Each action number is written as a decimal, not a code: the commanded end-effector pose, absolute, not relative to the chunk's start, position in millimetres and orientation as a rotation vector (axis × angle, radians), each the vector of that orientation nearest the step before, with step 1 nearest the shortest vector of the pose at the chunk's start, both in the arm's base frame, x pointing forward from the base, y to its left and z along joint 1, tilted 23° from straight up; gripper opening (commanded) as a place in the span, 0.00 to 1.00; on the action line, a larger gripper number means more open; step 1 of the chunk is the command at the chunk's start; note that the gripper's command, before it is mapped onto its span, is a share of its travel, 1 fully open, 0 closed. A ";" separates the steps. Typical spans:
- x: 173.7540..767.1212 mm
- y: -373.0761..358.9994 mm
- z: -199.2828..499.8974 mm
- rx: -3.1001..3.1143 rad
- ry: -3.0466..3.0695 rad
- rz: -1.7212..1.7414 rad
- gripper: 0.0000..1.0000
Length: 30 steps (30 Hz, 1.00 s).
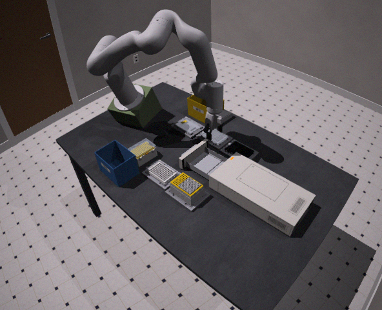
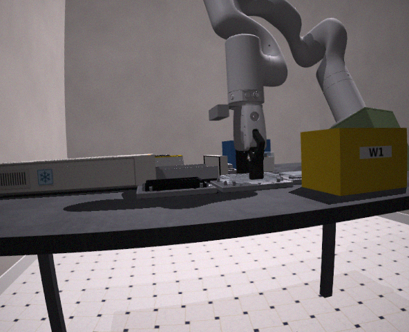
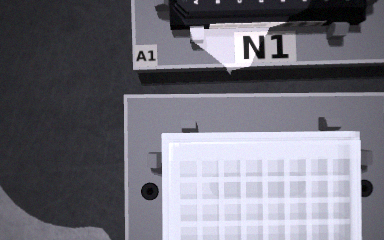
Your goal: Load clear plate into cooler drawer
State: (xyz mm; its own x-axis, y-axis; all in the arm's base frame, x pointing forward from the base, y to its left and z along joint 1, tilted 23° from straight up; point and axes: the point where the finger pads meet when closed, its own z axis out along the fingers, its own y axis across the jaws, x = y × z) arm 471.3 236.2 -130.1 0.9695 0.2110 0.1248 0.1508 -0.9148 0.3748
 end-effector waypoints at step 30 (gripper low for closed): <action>471.3 238.1 -126.5 2.749 0.262 0.232 0.00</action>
State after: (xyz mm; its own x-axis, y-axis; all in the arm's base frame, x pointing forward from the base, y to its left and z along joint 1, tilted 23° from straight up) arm 471.0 236.7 -128.7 0.9695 0.2110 0.1248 0.1508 -0.9147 0.3748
